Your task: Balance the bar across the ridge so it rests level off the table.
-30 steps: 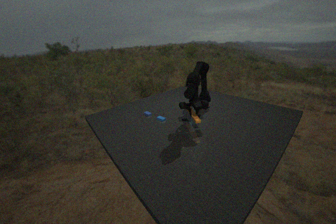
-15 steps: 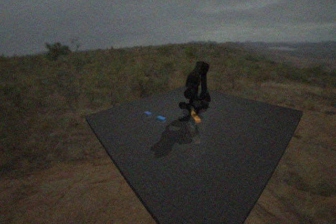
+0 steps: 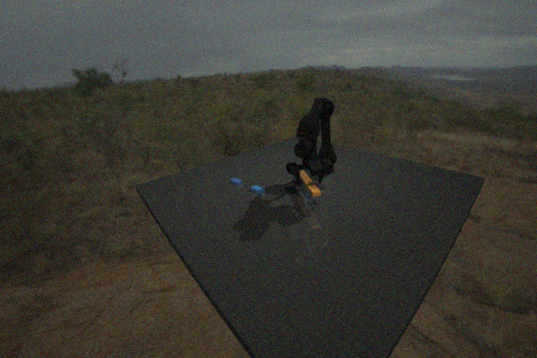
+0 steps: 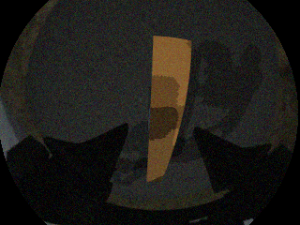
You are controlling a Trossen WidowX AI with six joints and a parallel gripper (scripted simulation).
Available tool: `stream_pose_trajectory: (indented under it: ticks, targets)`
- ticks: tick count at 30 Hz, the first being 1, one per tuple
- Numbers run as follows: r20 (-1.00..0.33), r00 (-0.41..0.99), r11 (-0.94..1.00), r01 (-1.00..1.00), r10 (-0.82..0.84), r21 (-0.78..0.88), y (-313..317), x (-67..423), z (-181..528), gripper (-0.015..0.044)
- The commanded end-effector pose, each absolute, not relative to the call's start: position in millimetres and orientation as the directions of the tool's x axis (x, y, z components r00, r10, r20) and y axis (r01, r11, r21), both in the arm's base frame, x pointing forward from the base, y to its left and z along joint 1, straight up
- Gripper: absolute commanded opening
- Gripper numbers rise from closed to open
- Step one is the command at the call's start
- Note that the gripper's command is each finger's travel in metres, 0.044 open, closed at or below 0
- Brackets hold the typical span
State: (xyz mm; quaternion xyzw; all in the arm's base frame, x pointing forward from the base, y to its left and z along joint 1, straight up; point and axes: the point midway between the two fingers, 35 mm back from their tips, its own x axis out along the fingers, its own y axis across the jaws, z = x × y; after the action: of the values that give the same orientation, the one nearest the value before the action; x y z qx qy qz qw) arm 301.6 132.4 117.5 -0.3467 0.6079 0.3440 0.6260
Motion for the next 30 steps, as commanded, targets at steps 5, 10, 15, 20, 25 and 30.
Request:
stream_pose_trajectory:
  ticks: [5,10,15,20,25,30]
  targets:
    - [-0.999,0.039,0.523,-0.852,0.016,-0.025,133.4,303.9,187.9,0.044]
    - [-0.999,0.041,0.523,-0.852,0.017,-0.026,131.4,299.3,214.5,0.044]
    - [-0.999,0.041,0.523,-0.852,0.017,-0.026,131.4,299.3,214.5,0.044]
    - [-0.999,0.041,0.523,-0.852,0.017,-0.026,131.4,299.3,214.5,0.044]
    - [-0.999,0.041,0.523,-0.852,0.017,-0.026,131.4,299.3,214.5,0.044]
    - [-0.999,0.041,0.523,-0.852,0.017,-0.026,131.4,299.3,214.5,0.044]
